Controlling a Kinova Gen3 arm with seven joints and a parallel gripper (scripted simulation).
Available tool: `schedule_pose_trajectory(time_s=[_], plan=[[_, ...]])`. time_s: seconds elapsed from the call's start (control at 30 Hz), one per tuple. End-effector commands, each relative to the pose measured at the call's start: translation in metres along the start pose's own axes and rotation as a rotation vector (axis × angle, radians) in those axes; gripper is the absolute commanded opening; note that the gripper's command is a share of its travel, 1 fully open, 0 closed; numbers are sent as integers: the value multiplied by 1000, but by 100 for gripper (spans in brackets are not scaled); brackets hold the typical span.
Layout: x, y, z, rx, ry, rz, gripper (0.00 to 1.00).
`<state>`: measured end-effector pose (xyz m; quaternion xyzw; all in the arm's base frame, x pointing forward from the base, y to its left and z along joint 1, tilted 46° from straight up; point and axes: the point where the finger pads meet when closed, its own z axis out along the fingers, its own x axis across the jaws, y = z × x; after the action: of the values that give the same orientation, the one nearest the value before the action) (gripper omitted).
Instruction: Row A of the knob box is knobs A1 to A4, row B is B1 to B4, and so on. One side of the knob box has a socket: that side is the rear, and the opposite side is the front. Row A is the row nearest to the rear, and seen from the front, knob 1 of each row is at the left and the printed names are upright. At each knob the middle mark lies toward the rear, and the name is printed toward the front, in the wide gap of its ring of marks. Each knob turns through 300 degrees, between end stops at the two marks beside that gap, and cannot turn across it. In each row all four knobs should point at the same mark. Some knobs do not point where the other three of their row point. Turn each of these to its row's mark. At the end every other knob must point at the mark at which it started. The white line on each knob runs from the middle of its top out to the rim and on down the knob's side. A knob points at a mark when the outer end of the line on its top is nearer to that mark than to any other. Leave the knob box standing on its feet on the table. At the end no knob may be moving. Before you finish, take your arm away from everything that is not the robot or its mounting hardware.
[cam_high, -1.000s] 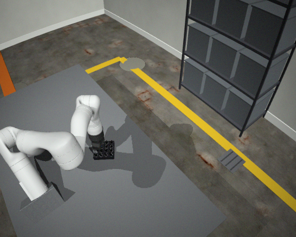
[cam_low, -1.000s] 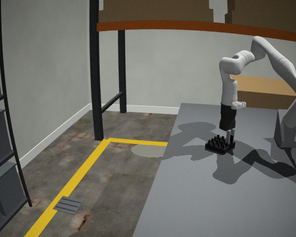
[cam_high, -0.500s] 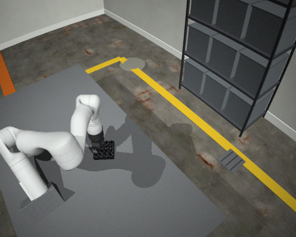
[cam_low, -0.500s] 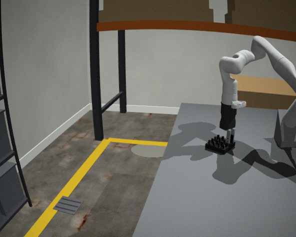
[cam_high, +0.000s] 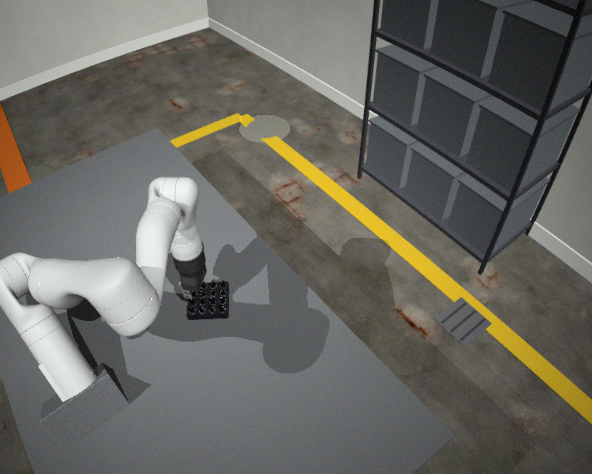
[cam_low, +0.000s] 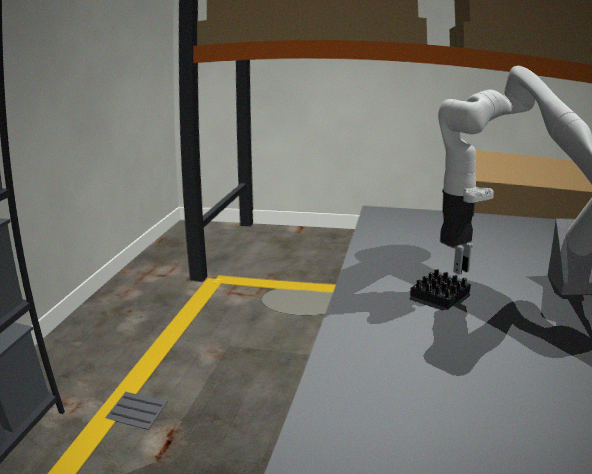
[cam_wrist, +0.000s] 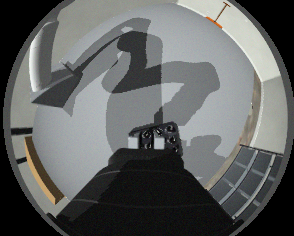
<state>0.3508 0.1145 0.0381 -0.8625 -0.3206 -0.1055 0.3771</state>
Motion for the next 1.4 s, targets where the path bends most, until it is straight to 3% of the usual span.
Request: schedule_pose_trajectory(time_s=[0.0,0.77,1.1,1.37], plan=[[0,2,-3,-6,1,2,46],[0,2,-4,-6,2,32,46],[-2,2,-7,-6,2,165,46],[-6,2,-11,-7,3,405,46]])
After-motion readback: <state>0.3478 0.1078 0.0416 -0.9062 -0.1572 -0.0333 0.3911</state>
